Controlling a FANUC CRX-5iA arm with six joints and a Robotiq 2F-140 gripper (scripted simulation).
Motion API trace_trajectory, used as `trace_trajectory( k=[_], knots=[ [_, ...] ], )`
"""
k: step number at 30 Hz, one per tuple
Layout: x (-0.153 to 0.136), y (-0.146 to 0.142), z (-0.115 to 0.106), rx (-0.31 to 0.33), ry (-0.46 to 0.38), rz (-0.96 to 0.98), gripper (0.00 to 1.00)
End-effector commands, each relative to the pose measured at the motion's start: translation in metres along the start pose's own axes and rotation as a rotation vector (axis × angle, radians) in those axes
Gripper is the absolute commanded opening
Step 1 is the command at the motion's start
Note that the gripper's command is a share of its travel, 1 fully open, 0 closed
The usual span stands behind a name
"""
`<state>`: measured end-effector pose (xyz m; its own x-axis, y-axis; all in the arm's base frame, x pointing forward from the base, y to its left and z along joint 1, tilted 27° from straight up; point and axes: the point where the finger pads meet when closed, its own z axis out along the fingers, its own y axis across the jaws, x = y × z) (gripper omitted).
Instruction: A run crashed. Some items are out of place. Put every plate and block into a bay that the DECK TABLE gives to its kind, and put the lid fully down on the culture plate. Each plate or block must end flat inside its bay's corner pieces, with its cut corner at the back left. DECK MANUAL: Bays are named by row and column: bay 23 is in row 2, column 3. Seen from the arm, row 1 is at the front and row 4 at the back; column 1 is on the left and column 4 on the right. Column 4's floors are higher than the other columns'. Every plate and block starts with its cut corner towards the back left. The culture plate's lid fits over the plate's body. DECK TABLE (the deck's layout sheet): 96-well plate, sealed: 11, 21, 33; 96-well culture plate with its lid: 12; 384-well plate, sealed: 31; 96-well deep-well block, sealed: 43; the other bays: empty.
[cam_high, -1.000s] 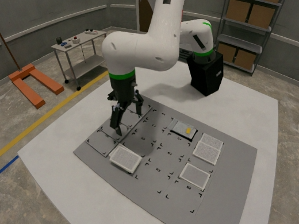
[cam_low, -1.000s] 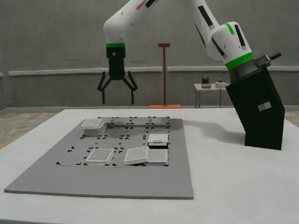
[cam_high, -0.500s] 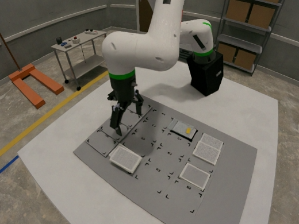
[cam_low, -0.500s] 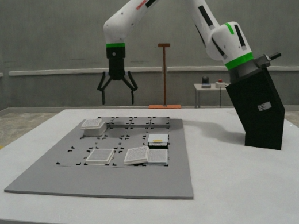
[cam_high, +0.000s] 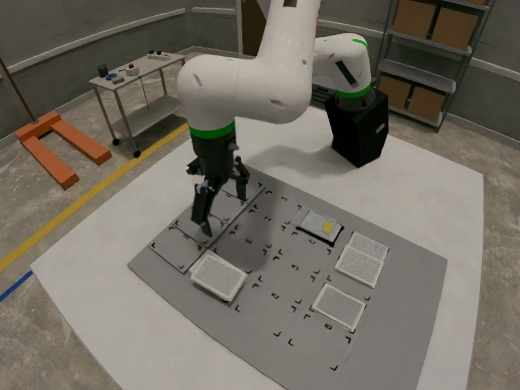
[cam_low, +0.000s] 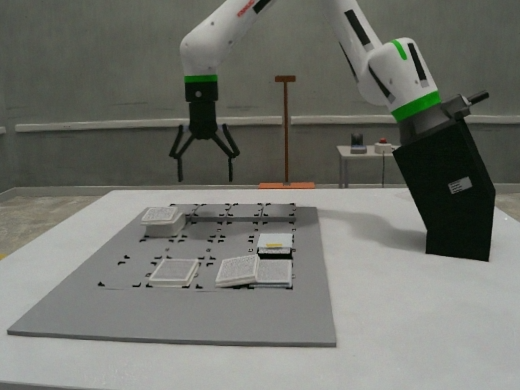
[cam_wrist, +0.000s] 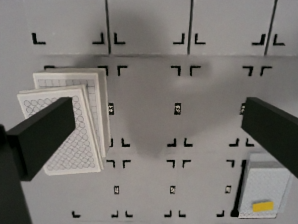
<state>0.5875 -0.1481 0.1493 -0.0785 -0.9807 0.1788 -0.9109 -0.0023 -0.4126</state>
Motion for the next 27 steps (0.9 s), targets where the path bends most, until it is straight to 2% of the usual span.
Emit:
trace_trajectory(
  k=[1, 6, 27],
  knots=[
    [0.0, -0.001, -0.001, 0.002, 0.0, 0.0, 1.0],
    [0.0, -0.001, -0.001, 0.002, 0.0, 0.0, 1.0],
    [0.0, -0.077, -0.001, 0.002, 0.0, 0.0, 1.0]
  ],
)
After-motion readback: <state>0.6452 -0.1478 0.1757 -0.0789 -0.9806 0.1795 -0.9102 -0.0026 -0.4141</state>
